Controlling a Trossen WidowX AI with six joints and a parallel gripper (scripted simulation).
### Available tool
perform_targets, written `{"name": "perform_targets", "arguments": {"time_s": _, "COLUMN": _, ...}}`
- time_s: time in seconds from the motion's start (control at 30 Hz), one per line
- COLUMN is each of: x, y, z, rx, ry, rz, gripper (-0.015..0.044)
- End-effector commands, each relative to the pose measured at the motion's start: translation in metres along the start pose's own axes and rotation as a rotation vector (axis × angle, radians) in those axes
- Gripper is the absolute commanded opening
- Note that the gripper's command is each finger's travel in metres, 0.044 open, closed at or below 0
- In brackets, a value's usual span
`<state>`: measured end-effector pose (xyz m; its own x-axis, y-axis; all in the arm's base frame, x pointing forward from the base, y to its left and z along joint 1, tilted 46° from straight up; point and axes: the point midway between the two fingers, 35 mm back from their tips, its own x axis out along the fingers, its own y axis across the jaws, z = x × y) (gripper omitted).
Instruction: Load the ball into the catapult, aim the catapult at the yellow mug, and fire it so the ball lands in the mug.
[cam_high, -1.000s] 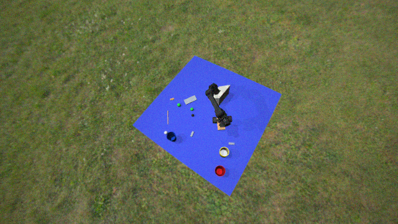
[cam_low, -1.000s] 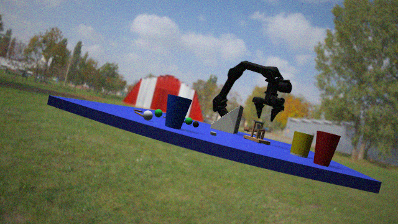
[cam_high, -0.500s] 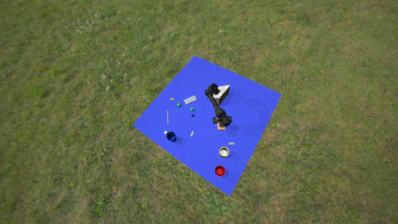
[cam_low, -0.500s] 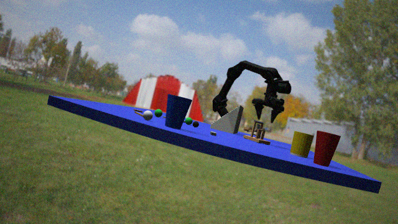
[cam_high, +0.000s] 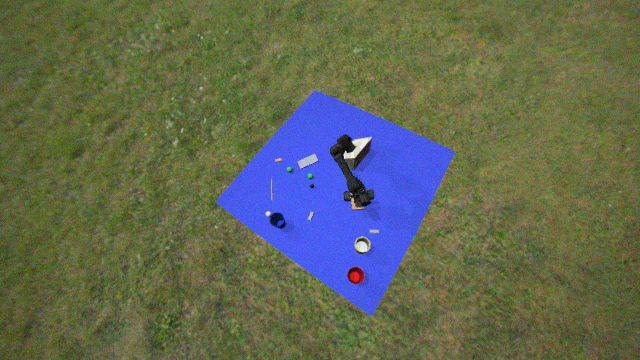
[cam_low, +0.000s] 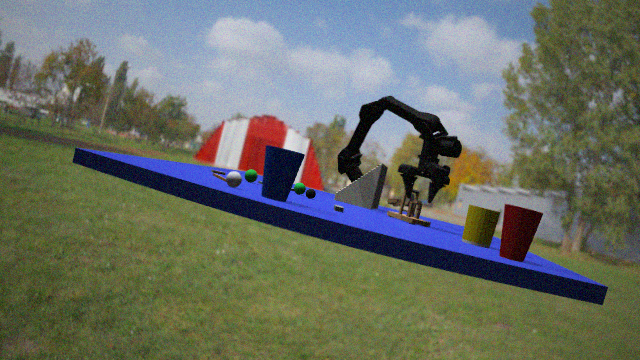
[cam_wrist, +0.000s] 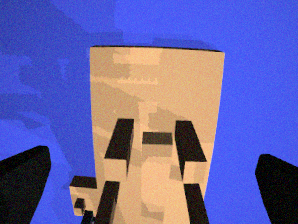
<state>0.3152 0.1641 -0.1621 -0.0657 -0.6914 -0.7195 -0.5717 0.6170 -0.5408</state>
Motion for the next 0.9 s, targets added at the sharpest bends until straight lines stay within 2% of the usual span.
{"name": "perform_targets", "arguments": {"time_s": 0.0, "x": 0.009, "y": -0.001, "z": -0.001, "rx": -0.009, "ry": 0.004, "rz": -0.006, "gripper": 0.044}}
{"name": "perform_targets", "arguments": {"time_s": 0.83, "x": 0.046, "y": -0.001, "z": -0.002, "rx": -0.008, "ry": 0.005, "rz": -0.008, "gripper": 0.044}}
{"name": "perform_targets", "arguments": {"time_s": 0.87, "x": 0.042, "y": -0.001, "z": -0.001, "rx": 0.0, "ry": 0.005, "rz": -0.002, "gripper": 0.0414}}
